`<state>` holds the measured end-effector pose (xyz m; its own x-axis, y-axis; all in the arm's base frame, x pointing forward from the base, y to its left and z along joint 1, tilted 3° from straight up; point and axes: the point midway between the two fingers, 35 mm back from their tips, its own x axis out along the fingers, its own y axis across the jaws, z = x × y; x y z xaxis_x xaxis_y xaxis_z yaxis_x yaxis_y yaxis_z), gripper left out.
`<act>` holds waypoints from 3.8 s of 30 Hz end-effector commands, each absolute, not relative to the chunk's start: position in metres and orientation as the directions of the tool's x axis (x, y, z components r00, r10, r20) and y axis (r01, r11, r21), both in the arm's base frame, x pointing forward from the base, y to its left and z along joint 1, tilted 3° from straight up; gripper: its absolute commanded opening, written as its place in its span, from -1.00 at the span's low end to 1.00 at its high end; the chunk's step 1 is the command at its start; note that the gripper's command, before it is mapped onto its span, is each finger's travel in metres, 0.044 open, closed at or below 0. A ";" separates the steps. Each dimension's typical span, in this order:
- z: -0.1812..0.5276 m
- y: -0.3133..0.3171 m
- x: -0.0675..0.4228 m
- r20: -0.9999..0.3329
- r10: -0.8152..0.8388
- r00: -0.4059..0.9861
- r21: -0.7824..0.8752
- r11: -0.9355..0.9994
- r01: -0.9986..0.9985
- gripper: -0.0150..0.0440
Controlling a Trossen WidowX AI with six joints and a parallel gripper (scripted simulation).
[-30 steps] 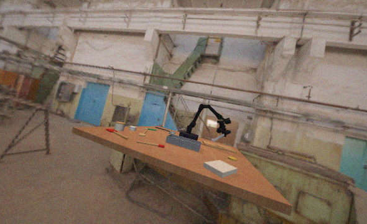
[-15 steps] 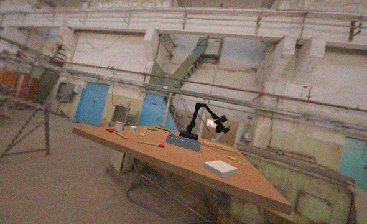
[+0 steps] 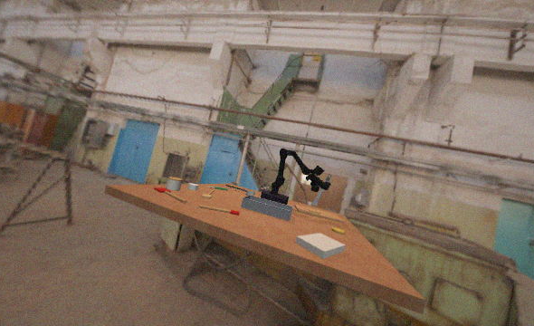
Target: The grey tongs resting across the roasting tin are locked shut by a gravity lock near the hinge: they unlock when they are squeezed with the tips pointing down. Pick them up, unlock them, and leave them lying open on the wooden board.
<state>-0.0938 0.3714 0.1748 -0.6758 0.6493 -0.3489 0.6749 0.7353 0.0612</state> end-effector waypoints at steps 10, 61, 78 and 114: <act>0.181 0.368 -0.094 -0.319 0.651 -0.688 0.073 0.741 0.667 -1.00; 0.145 0.406 -0.105 -0.624 0.564 -0.541 -0.010 0.687 0.727 -1.00; 0.116 0.413 -0.113 -0.836 0.404 -0.371 -0.006 0.670 0.743 -1.00; 0.092 0.396 -0.116 -0.997 0.079 0.020 0.072 0.741 0.668 -1.00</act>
